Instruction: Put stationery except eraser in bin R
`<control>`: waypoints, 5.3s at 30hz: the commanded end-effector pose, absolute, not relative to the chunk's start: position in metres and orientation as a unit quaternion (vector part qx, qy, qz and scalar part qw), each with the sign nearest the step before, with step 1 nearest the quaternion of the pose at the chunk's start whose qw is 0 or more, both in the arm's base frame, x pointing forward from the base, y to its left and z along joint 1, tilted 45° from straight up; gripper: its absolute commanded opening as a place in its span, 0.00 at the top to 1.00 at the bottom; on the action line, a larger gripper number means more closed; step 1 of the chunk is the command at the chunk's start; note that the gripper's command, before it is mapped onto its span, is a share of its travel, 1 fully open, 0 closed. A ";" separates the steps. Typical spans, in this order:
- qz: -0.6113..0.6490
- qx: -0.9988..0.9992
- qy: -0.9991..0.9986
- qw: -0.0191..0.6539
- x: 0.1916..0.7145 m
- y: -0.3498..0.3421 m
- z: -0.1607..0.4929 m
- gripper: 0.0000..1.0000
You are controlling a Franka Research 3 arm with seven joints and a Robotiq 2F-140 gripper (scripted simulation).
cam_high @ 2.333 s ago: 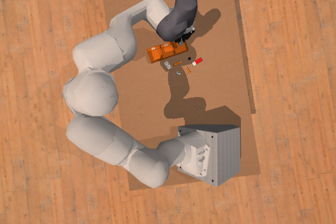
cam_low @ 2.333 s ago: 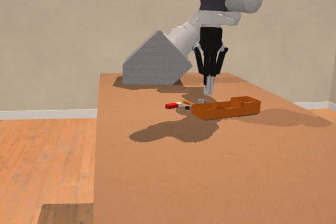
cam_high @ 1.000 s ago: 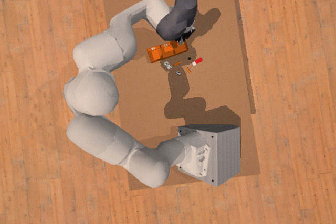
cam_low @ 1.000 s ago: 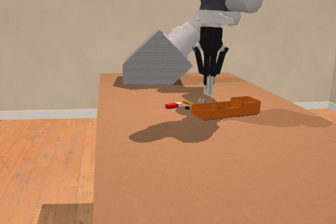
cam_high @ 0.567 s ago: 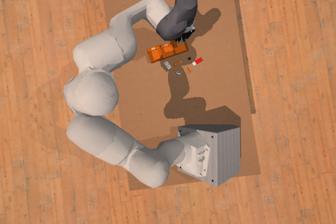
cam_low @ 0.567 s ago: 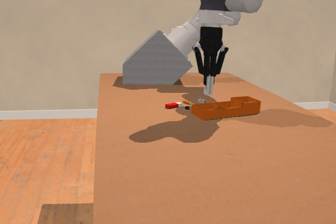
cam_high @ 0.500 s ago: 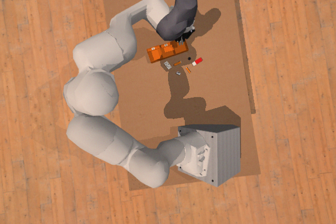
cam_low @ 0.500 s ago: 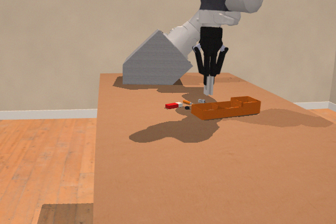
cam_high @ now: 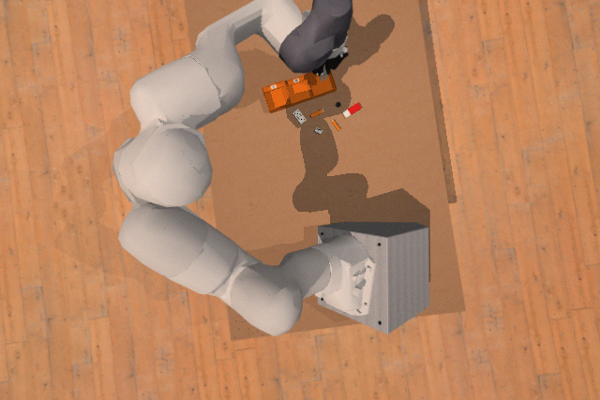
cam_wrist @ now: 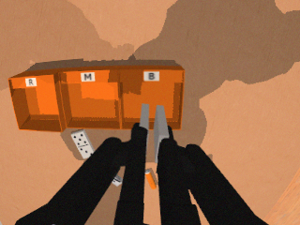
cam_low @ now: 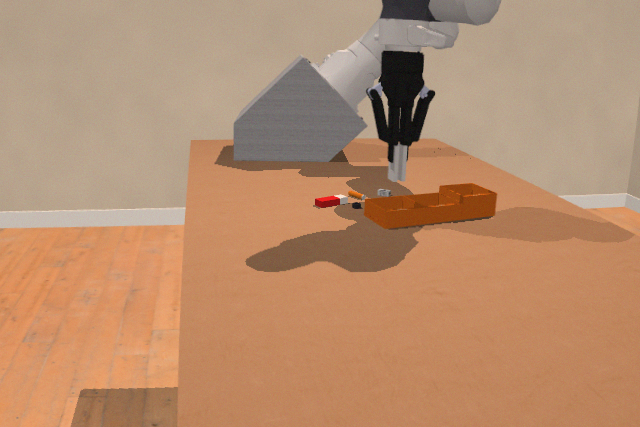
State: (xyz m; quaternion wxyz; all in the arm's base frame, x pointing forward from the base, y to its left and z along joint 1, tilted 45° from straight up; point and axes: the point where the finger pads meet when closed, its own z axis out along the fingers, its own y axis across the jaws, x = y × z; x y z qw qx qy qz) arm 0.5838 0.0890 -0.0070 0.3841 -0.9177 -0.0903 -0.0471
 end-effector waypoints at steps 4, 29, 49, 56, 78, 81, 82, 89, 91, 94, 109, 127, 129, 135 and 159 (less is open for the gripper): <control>-0.048 -0.919 -0.087 0.383 0.586 0.095 -0.016 0.95; -0.048 -0.919 -0.087 0.383 0.587 0.130 -0.050 0.95; -0.048 -0.919 -0.087 0.383 0.587 0.130 -0.050 0.95; -0.048 -0.919 -0.087 0.383 0.587 0.130 -0.050 0.95; -0.048 -0.919 -0.087 0.383 0.587 0.130 -0.050 0.95; -0.048 -0.919 -0.087 0.383 0.587 0.130 -0.050 0.95; -0.048 -0.919 -0.087 0.383 0.587 0.130 -0.050 0.95; -0.048 -0.919 -0.087 0.383 0.587 0.126 -0.046 0.95; -0.048 -0.919 -0.087 0.383 0.586 0.124 -0.044 0.95; -0.048 -0.919 -0.087 0.383 0.586 0.121 -0.041 0.95; -0.048 -0.919 -0.087 0.383 0.586 0.109 -0.029 0.95; -0.048 -0.919 -0.087 0.383 0.585 0.088 -0.008 0.95; -0.048 -0.919 -0.087 0.383 0.585 0.088 -0.008 0.95; -0.048 -0.919 -0.087 0.383 0.585 0.088 -0.008 0.95; -0.048 -0.919 -0.087 0.383 0.585 0.088 -0.008 0.95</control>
